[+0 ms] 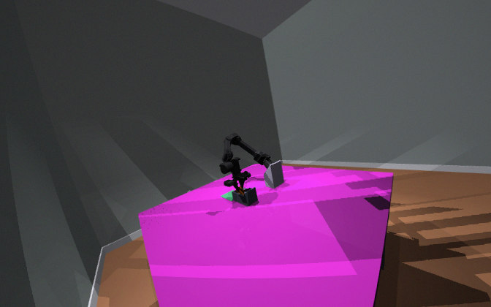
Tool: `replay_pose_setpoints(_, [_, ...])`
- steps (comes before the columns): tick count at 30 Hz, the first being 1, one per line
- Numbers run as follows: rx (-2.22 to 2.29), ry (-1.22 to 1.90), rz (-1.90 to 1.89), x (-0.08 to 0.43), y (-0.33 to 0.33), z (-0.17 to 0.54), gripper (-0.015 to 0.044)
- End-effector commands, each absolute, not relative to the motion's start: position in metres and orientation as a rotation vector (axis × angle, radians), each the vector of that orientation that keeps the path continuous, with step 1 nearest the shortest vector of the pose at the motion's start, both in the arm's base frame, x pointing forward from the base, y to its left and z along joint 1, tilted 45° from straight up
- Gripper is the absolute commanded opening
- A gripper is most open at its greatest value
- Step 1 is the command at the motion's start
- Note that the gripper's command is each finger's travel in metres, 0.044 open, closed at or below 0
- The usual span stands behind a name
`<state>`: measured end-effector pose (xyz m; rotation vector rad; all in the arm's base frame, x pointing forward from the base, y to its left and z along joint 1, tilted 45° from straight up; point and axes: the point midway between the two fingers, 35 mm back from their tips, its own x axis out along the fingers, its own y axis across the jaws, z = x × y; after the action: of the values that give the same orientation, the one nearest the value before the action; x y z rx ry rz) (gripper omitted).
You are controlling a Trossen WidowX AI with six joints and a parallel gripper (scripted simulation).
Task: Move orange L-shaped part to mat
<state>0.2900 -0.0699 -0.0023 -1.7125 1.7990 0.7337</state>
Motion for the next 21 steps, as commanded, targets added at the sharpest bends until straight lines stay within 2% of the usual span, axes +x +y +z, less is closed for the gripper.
replay_pose_setpoints(1, [-1.713,1.796,0.731,0.291,-0.066,0.002,0.0])
replay_pose_setpoints(21, [-1.715,1.797,0.734,0.292,-0.043,0.024,0.0])
